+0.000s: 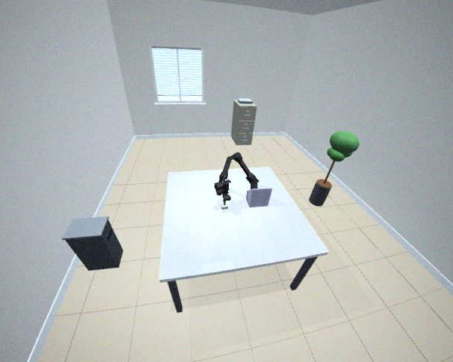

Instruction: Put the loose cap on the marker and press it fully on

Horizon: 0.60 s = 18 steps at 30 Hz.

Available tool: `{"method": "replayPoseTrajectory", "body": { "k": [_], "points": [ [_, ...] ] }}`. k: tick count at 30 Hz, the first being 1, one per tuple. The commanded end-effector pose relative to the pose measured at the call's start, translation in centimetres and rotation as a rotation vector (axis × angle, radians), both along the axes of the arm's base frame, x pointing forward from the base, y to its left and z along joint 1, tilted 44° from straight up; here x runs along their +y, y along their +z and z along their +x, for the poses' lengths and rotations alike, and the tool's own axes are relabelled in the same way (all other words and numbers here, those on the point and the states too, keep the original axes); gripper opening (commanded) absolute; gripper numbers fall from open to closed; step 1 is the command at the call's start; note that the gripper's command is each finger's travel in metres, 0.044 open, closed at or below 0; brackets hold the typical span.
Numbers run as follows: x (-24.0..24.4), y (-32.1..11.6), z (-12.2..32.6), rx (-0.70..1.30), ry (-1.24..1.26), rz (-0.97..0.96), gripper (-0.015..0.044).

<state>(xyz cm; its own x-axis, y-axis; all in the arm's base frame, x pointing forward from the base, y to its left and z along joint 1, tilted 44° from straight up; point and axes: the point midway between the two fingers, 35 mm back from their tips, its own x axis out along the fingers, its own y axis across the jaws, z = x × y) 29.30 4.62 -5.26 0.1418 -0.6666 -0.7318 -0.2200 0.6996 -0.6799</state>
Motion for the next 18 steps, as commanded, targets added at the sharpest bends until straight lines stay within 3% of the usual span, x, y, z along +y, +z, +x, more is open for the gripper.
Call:
{"method": "replayPoseTrajectory", "body": {
  "k": [1, 18],
  "points": [
    [-1.1, -1.0, 0.1, 0.001, -0.011, -0.006, 0.0],
    [-2.8, -2.9, 0.6, 0.0, -0.011, -0.009, 0.0]
  ]
}}
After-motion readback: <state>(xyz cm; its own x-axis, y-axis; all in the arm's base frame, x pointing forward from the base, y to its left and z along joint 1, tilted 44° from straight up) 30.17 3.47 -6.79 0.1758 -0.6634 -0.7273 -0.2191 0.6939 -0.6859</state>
